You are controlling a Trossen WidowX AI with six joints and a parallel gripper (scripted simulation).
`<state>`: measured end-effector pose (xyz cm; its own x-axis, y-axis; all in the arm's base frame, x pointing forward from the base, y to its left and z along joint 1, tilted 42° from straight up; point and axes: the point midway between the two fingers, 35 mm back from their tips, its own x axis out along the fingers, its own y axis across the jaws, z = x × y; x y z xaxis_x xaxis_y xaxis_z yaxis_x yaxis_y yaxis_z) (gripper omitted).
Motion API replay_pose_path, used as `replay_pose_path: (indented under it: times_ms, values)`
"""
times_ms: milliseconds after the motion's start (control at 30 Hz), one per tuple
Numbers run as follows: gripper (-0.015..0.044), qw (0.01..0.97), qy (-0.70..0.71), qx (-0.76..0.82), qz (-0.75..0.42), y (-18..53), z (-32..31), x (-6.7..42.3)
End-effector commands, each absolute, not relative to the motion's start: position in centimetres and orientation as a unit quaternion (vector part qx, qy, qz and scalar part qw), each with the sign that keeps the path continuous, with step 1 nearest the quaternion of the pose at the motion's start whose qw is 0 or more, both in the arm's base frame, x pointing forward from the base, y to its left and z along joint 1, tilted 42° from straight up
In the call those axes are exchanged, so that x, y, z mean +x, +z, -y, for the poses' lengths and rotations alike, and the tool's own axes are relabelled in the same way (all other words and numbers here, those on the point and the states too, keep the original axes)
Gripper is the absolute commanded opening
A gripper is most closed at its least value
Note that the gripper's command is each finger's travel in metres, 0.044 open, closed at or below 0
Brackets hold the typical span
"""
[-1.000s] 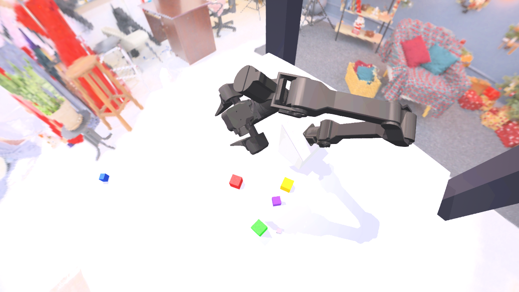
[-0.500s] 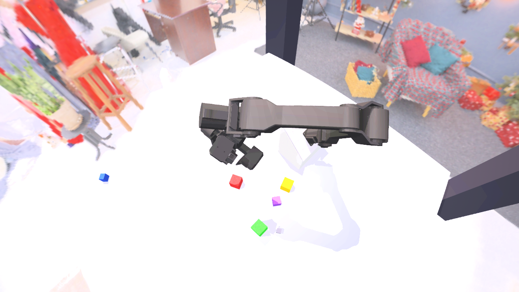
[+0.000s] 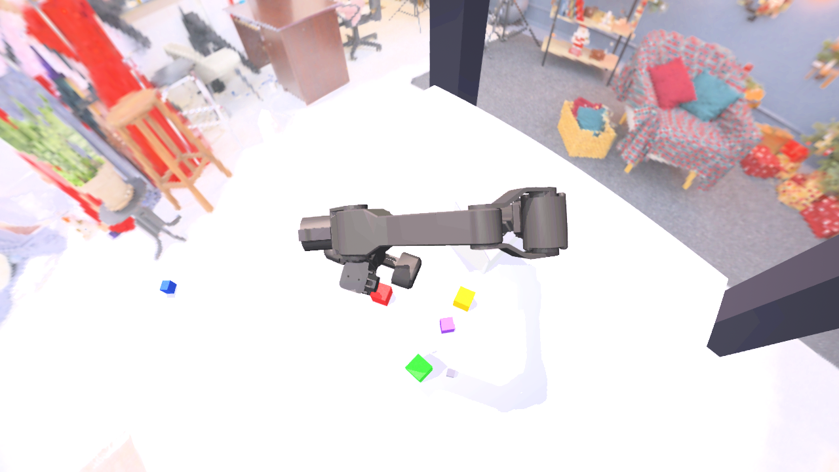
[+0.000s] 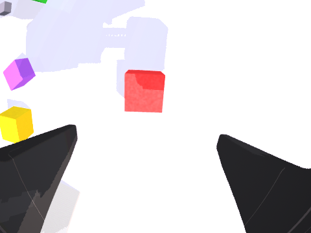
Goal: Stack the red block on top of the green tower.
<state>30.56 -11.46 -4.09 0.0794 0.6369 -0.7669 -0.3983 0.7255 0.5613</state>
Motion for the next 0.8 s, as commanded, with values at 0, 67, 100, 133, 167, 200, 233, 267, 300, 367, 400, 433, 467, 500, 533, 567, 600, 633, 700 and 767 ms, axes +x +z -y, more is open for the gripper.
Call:
replay_pose_path:
  times_ms: [0, 67, 100, 133, 167, 200, 233, 267, 300, 367, 400, 433, 467, 500, 533, 567, 600, 633, 700, 767]
  values:
    - [0.044, 0.722, 0.372, 0.102, -0.574, -4.2, 11.0, 31.0]
    - [0.044, 0.722, 0.372, 0.102, -0.574, -4.1, 11.1, 31.0]
    - [0.044, 0.722, 0.372, 0.101, -0.574, -4.3, 11.0, 31.0]
    - [0.044, 0.722, 0.372, 0.101, -0.574, -4.5, 10.8, 31.1]
    - [0.044, 0.722, 0.372, 0.101, -0.574, -4.9, 10.5, 31.1]
    - [0.044, 0.722, 0.372, 0.101, -0.574, -5.4, 10.0, 31.2]
    - [0.044, 0.722, 0.372, 0.102, -0.574, -5.9, 9.6, 31.3]
    - [0.044, 0.722, 0.372, 0.102, -0.574, -6.5, 9.0, 31.3]
    - [0.044, 0.722, 0.372, 0.102, -0.574, -7.2, 8.4, 31.4]
    - [0.044, 0.722, 0.373, 0.102, -0.574, -8.1, 7.5, 31.4]
    - [0.044, 0.722, 0.373, 0.102, -0.574, -8.2, 7.3, 31.5]
    - [0.044, 0.722, 0.373, 0.102, -0.574, -8.2, 7.3, 31.5]
    - [0.044, 0.722, 0.373, 0.102, -0.574, -8.2, 7.3, 31.5]
    - [0.044, 0.722, 0.373, 0.102, -0.574, -8.2, 7.3, 31.5]
    - [0.044, 0.722, 0.373, 0.102, -0.574, -8.2, 7.3, 31.6]
    - [0.044, 0.722, 0.373, 0.102, -0.574, -8.2, 7.2, 31.6]
    - [0.044, 0.722, 0.373, 0.102, -0.574, -8.2, 7.2, 31.6]
    - [0.044, 0.722, 0.373, 0.102, -0.574, -8.3, 7.2, 31.6]
    - [0.044, 0.722, 0.373, 0.102, -0.574, -8.5, 7.0, 31.6]
    - [0.044, 0.722, 0.373, 0.102, -0.574, -8.7, 6.8, 31.7]
